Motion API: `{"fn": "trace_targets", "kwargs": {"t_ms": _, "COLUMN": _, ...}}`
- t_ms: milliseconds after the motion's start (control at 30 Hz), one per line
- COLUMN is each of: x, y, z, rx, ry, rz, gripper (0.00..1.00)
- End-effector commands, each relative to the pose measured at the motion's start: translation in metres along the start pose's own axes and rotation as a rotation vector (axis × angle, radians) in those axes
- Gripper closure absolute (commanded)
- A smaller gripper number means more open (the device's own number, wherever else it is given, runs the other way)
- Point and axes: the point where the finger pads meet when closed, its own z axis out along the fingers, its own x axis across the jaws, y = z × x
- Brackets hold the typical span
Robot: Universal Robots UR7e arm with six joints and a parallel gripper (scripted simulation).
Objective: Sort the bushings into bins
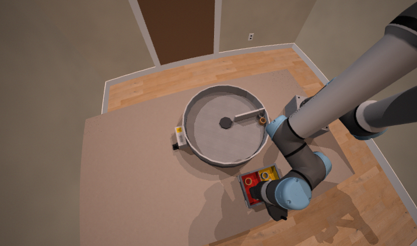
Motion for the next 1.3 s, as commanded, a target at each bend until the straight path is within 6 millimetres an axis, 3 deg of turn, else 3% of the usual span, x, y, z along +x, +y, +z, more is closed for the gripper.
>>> {"fn": "trace_targets", "kwargs": {"t_ms": 0, "x": 0.0005, "y": -0.0001, "z": -0.0005, "rx": 0.0, "ry": 0.001, "rz": 0.0, "gripper": 0.58}}
{"fn": "trace_targets", "kwargs": {"t_ms": 1267, "x": 0.0009, "y": -0.0001, "z": -0.0053, "rx": 0.0, "ry": 0.001, "rz": 0.0, "gripper": 0.58}}
